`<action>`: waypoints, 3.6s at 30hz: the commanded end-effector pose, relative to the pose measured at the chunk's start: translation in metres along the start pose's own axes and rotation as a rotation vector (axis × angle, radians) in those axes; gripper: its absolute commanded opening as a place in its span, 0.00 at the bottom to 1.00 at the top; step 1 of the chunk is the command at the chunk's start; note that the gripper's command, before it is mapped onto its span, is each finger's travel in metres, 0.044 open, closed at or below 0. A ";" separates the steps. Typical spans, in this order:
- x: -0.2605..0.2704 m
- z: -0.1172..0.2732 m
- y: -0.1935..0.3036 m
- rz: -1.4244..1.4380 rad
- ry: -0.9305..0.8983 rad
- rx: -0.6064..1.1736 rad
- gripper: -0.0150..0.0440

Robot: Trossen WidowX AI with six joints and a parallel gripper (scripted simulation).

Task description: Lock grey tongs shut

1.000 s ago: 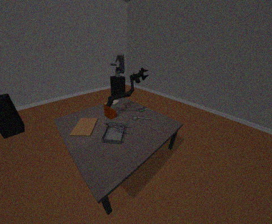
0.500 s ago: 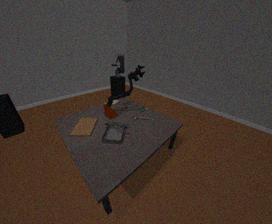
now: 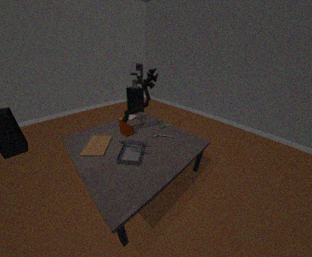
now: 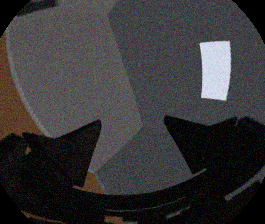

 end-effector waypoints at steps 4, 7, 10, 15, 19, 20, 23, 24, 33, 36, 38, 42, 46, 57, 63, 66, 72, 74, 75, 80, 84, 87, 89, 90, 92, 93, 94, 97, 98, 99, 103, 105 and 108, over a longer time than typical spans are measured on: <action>-0.024 0.009 -0.019 -0.050 0.063 -0.064 1.00; -0.038 0.012 -0.028 -0.063 0.105 -0.090 1.00; -0.060 0.020 -0.042 -0.083 0.172 -0.138 1.00; -0.092 0.034 -0.054 -0.136 0.257 -0.193 1.00; -0.117 0.045 -0.059 -0.193 0.324 -0.236 1.00; -0.124 0.048 -0.060 -0.209 0.343 -0.244 1.00; -0.153 0.062 -0.065 -0.251 0.434 -0.280 1.00; -0.156 0.063 -0.062 -0.263 0.443 -0.280 1.00; -0.227 0.103 -0.050 -0.390 0.672 -0.331 1.00; -0.249 0.118 -0.044 -0.415 0.753 -0.336 1.00; -0.261 0.126 -0.036 -0.445 0.793 -0.329 1.00; -0.285 0.146 -0.024 -0.469 0.884 -0.324 1.00; -0.312 0.168 -0.002 -0.518 0.997 -0.301 1.00; -0.368 0.237 0.065 -0.629 1.299 -0.224 1.00; -0.390 0.290 0.111 -0.715 1.518 -0.160 1.00; -0.395 0.309 0.128 -0.720 1.597 -0.143 1.00; -0.402 0.364 0.180 -0.805 1.819 -0.061 1.00; -0.401 0.385 0.200 -0.825 1.900 -0.017 1.00; -0.400 0.395 0.209 -0.829 1.938 0.005 1.00; -0.388 0.447 0.255 -0.907 2.148 0.113 1.00; -0.369 0.487 0.291 -0.965 2.318 0.216 1.00; -0.350 0.517 0.313 -1.001 2.451 0.287 1.00; -0.335 0.537 0.329 -1.025 2.547 0.348 1.00; -0.327 0.546 0.336 -1.036 2.591 0.377 1.00; -0.310 0.565 0.350 -1.041 2.672 0.456 1.00; -0.301 0.574 0.355 -1.046 2.718 0.491 1.00; -0.291 0.583 0.362 -1.055 2.766 0.524 1.00; -0.259 0.610 0.378 -1.072 2.918 0.626 1.00; -0.248 0.619 0.382 -1.075 2.970 0.661 1.00; -0.236 0.627 0.387 -1.075 3.023 0.696 1.00; -0.188 0.657 0.398 -1.057 3.237 0.838 1.00; -0.164 0.670 0.401 -1.032 3.347 0.907 1.00; -0.128 0.687 0.402 -0.969 3.514 1.005 1.00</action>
Point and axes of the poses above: the point midway between the two fingers, 35 mm back from their tips, its own z axis back along the fingers, its own x axis across the jaws, y = z × x, the point moved 6 cm from there along z, back along the fingers, and after that the axes turned 6 degrees about z, right-handed, at the moved point
